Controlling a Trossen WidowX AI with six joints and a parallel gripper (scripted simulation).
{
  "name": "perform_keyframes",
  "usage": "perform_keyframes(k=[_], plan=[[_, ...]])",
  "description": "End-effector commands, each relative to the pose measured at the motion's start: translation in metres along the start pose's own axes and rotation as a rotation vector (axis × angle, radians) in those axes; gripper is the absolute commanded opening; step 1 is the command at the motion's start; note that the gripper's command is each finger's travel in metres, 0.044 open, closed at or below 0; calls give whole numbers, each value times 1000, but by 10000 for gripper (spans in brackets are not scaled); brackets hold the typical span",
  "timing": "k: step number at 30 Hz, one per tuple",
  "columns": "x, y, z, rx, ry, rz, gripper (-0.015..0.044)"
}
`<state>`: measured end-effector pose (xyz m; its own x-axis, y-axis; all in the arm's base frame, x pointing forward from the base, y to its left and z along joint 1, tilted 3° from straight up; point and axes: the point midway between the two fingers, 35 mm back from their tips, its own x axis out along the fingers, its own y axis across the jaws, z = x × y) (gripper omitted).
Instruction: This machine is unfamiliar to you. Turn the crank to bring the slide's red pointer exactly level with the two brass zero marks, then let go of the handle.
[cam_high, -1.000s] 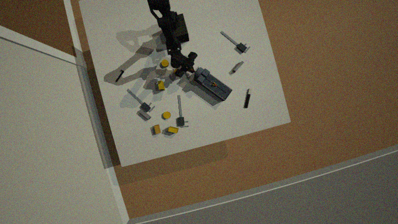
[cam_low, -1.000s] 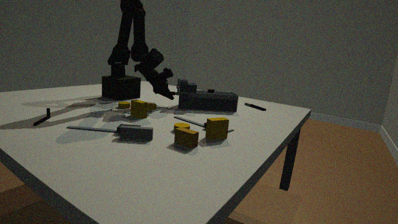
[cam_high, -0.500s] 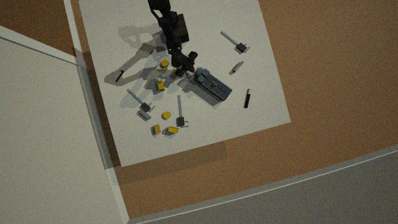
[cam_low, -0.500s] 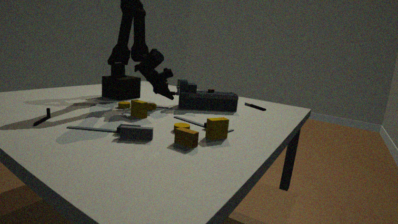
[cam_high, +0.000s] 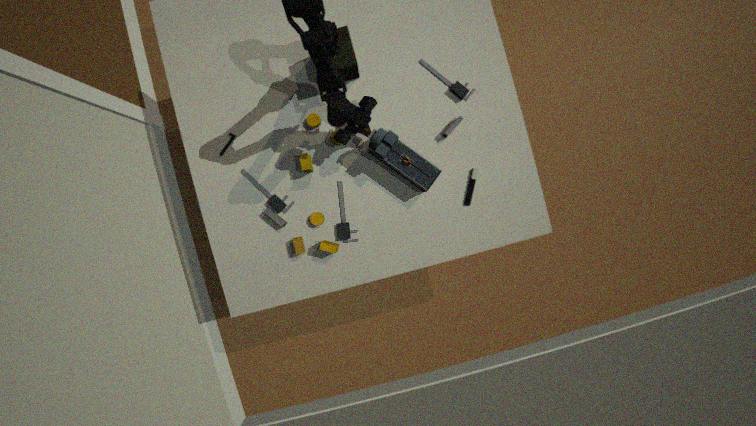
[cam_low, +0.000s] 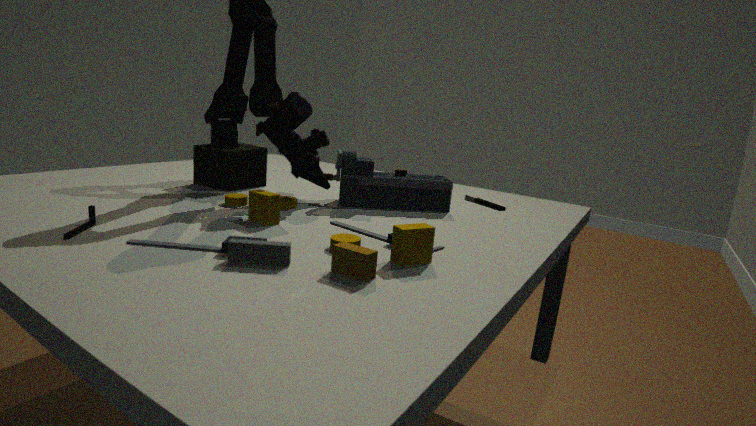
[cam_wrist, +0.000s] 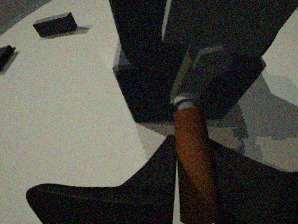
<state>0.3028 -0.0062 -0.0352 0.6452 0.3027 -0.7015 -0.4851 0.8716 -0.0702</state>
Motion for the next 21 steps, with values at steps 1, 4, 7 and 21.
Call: perform_keyframes(k=[1, 4, 7, 21], plan=[[-1, 9, 1, -1, -4, 21, 0], [-2, 11, 2, -1, -4, 21, 0], [-3, 13, 3, -1, -4, 22, 0], [-12, 23, 12, -1, -4, 22, 0]])
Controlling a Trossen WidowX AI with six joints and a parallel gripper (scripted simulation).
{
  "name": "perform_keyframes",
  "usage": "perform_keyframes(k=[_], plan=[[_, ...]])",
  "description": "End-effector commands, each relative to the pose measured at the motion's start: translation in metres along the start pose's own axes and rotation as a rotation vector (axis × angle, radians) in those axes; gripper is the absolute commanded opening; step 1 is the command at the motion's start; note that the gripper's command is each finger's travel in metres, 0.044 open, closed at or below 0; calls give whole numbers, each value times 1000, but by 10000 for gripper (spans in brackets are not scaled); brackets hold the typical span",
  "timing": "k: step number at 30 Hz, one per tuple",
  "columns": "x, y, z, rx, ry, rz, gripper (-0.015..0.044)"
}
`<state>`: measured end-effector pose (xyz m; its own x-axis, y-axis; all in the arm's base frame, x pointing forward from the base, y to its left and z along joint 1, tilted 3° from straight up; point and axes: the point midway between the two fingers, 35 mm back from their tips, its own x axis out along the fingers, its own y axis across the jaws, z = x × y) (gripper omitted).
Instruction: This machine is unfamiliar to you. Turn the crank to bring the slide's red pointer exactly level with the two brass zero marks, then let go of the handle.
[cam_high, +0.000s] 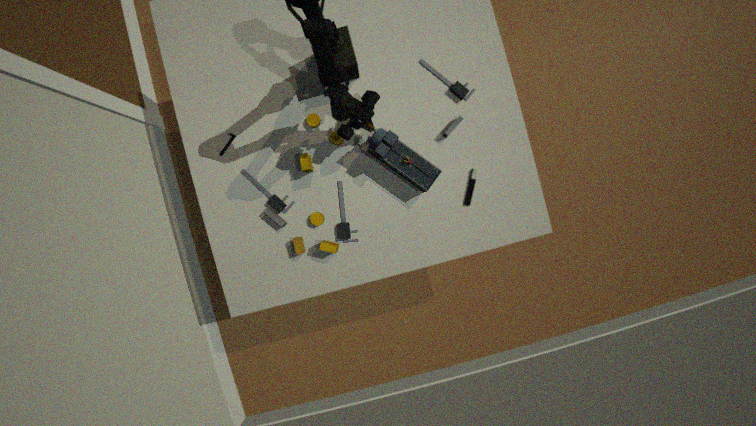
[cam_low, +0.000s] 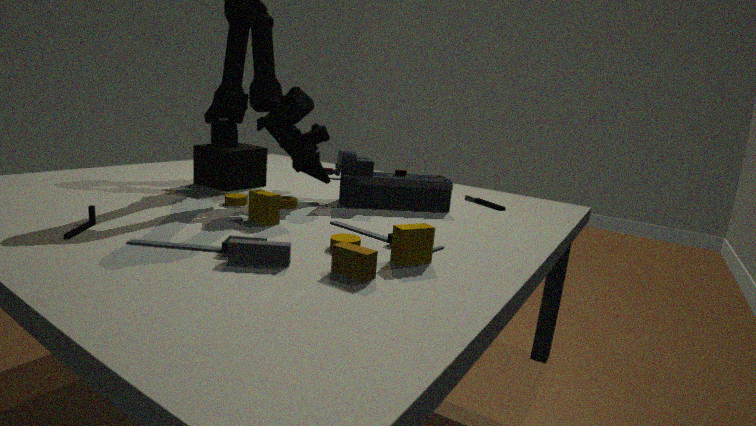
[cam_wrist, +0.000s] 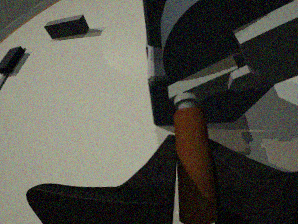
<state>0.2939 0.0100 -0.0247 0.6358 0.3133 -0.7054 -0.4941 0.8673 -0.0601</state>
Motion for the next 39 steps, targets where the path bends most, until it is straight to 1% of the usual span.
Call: perform_keyframes(k=[1, 19, 39], plan=[[-5, 6, 5, -1, -8, 8, 0], [-26, 2, 26, -1, -9, 7, 0], [-26, 0, 26, -1, -9, 7, 0]])
